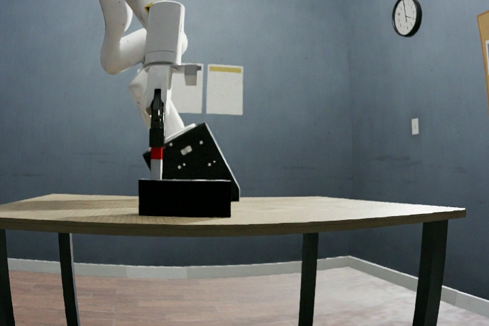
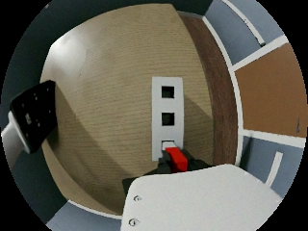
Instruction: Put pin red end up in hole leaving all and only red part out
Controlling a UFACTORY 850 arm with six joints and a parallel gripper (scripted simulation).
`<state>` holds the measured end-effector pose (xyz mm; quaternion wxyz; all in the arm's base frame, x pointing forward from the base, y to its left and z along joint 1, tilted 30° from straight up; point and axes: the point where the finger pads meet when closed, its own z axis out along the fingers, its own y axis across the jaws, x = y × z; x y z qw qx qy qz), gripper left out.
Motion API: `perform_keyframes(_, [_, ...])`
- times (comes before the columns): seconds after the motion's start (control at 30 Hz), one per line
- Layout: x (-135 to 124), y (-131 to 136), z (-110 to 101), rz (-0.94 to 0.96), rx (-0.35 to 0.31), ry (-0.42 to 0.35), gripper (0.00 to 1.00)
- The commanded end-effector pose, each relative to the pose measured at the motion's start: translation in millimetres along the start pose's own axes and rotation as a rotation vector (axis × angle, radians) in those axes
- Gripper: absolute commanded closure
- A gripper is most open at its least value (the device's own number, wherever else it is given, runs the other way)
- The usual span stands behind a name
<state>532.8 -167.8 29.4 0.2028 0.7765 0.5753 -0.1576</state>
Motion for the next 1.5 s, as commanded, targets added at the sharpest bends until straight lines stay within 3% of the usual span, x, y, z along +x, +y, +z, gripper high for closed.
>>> perform_keyframes(0.0, [0.1, 0.8, -0.7, 0.000, -0.002, 0.000, 1.00])
perform_keyframes(1.47, [1.6, 1.5, 7.3, 0.000, -0.002, 0.000, 1.00])
